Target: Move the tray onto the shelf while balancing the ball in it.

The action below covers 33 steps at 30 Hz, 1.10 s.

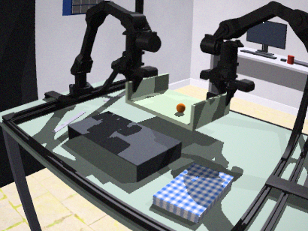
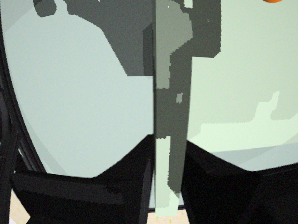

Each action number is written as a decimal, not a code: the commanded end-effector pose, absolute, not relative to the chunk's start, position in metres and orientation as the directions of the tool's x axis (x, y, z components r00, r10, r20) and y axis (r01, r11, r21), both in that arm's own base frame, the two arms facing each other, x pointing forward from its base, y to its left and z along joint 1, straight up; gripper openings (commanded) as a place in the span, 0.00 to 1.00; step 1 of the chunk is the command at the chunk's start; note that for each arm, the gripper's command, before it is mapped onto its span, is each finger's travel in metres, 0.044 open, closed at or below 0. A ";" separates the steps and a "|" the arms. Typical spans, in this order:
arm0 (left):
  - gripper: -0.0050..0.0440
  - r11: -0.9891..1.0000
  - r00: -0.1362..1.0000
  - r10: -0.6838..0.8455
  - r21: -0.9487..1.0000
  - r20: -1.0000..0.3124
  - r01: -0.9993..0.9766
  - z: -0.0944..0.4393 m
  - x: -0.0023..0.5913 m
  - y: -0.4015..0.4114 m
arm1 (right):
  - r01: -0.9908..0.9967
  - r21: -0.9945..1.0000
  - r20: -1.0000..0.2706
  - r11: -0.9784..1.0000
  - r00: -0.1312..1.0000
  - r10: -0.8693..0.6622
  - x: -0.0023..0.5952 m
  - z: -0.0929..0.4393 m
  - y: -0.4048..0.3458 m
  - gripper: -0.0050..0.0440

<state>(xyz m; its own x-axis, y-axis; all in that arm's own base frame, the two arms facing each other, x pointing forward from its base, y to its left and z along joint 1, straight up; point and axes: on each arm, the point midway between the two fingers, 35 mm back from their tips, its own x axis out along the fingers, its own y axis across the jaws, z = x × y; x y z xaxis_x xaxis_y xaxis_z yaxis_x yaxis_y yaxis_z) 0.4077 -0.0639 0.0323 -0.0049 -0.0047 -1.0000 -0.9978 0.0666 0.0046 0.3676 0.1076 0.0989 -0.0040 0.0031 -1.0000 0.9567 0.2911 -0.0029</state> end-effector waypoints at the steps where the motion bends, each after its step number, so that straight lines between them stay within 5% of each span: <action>1: 0.14 0.067 0.003 0.024 -0.002 -1.000 -0.998 0.032 0.408 -0.061 | 0.957 -0.002 -1.000 0.290 0.005 -0.023 0.368 0.104 0.106 0.14; 33: 0.14 0.067 0.002 0.013 -0.001 -1.000 -0.998 0.033 0.409 -0.051 | 0.957 -0.001 -1.000 0.290 0.003 -0.013 0.371 0.104 0.095 0.14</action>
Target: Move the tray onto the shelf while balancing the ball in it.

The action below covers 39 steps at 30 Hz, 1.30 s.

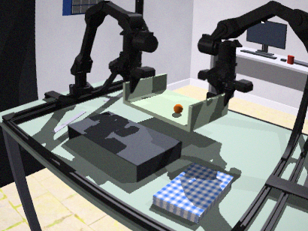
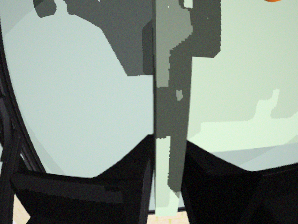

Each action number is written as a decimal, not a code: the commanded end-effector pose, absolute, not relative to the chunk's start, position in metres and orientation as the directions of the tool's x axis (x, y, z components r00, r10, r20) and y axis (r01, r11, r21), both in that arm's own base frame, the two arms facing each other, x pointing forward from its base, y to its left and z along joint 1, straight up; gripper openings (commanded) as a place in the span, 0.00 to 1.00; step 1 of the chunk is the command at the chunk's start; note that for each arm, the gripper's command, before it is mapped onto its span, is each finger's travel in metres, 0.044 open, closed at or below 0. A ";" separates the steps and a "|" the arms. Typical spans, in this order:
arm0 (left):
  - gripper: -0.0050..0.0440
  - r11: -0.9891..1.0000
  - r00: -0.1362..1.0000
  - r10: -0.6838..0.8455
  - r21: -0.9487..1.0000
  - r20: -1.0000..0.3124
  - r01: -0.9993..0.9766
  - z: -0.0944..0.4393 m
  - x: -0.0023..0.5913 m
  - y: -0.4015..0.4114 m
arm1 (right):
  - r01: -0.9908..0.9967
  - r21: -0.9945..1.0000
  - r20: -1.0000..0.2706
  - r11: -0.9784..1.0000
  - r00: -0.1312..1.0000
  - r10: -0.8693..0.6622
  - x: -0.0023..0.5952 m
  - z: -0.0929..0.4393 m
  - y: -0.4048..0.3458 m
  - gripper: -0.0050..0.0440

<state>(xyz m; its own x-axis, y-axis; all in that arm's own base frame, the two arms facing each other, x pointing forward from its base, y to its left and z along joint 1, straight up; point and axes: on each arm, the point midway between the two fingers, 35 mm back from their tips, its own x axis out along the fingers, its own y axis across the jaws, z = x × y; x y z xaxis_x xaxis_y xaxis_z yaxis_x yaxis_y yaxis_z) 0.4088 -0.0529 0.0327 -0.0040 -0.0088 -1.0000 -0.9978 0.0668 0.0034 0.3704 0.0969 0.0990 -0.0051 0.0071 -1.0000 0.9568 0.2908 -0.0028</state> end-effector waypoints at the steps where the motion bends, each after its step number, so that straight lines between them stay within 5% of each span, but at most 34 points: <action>1: 0.14 0.067 0.004 0.026 -0.002 -1.000 -0.998 0.032 0.409 -0.051 | 0.957 -0.002 -1.000 0.290 0.006 -0.026 0.371 0.104 0.095 0.14; 39: 0.14 0.067 0.000 0.002 0.000 -1.000 -0.998 0.034 0.410 -0.037 | 0.957 0.000 -1.000 0.290 0.001 -0.002 0.374 0.102 0.082 0.14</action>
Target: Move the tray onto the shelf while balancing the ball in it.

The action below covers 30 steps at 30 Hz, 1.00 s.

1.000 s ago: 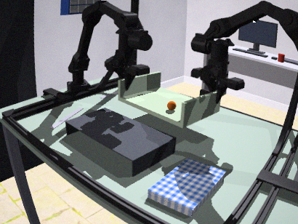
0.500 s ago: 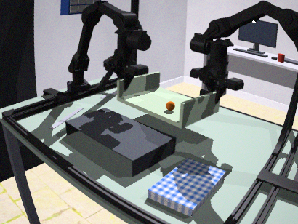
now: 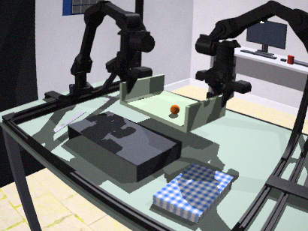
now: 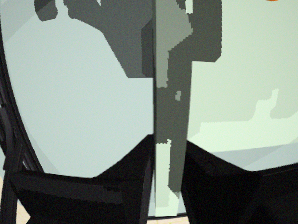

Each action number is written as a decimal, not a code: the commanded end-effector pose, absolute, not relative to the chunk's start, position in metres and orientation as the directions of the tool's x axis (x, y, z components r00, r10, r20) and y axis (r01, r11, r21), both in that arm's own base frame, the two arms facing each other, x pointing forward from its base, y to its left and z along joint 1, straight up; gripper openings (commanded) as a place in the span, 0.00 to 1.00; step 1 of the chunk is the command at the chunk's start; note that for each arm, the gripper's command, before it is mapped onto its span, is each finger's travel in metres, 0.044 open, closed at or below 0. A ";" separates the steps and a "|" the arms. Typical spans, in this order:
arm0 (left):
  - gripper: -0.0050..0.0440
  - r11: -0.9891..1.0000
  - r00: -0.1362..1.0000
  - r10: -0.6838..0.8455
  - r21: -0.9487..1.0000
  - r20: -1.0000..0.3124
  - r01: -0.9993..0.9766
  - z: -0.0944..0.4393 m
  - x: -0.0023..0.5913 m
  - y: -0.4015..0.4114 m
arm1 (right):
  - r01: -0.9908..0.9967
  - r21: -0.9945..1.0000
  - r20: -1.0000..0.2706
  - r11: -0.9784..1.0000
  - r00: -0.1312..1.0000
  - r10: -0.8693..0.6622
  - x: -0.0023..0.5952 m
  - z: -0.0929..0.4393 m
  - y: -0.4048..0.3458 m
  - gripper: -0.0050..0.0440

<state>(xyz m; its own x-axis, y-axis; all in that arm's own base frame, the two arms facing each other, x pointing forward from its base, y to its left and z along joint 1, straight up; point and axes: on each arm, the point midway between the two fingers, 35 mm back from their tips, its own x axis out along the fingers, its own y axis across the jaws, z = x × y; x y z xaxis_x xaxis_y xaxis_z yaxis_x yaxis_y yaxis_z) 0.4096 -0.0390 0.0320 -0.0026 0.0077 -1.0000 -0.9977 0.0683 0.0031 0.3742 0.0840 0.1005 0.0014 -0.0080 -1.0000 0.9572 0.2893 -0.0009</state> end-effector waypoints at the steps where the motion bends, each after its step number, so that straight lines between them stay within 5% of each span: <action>1: 0.14 0.067 0.000 0.002 0.000 -1.000 -0.998 0.034 0.410 -0.037 | 0.957 0.000 -1.000 0.290 0.001 -0.002 0.374 0.102 0.082 0.14; 30: 0.14 0.067 0.003 0.028 -0.001 -1.000 -0.998 0.032 0.411 -0.028 | 0.957 -0.001 -1.000 0.290 0.008 -0.028 0.377 0.105 0.073 0.14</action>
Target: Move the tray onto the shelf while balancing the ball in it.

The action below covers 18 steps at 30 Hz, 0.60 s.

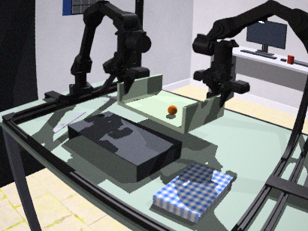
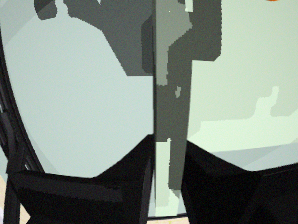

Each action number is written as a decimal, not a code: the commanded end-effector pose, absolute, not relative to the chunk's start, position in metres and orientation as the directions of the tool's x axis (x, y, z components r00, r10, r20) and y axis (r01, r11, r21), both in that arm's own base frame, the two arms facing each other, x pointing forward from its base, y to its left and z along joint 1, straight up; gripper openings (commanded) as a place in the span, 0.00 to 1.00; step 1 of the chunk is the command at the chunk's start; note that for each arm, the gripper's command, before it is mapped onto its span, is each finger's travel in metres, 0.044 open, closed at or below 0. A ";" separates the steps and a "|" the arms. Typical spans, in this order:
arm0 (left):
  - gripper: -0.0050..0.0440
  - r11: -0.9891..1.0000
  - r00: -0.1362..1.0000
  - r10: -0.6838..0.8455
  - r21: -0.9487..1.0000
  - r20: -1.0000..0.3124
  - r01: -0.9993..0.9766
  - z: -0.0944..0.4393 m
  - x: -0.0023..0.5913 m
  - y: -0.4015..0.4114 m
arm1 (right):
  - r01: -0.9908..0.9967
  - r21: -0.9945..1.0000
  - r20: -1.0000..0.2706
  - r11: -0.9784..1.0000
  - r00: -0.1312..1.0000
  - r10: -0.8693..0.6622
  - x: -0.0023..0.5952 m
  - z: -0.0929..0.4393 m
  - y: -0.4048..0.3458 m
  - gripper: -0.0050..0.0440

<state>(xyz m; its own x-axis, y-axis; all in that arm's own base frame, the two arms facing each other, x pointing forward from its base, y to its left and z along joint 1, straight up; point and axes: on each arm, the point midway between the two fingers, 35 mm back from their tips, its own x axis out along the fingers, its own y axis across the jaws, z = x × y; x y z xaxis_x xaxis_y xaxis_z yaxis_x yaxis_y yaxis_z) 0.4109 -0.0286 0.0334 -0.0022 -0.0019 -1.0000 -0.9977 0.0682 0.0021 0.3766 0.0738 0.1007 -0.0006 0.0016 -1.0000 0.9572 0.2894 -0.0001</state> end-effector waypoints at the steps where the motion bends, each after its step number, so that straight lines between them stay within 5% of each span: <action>1: 0.14 0.067 0.002 0.025 0.000 -1.000 -0.998 0.033 0.411 -0.027 | 0.957 0.000 -1.000 0.290 0.007 -0.024 0.377 0.104 0.072 0.14; 18: 0.14 0.067 0.002 0.025 0.000 -1.000 -0.998 0.033 0.411 -0.021 | 0.957 0.000 -1.000 0.290 0.007 -0.024 0.379 0.104 0.067 0.14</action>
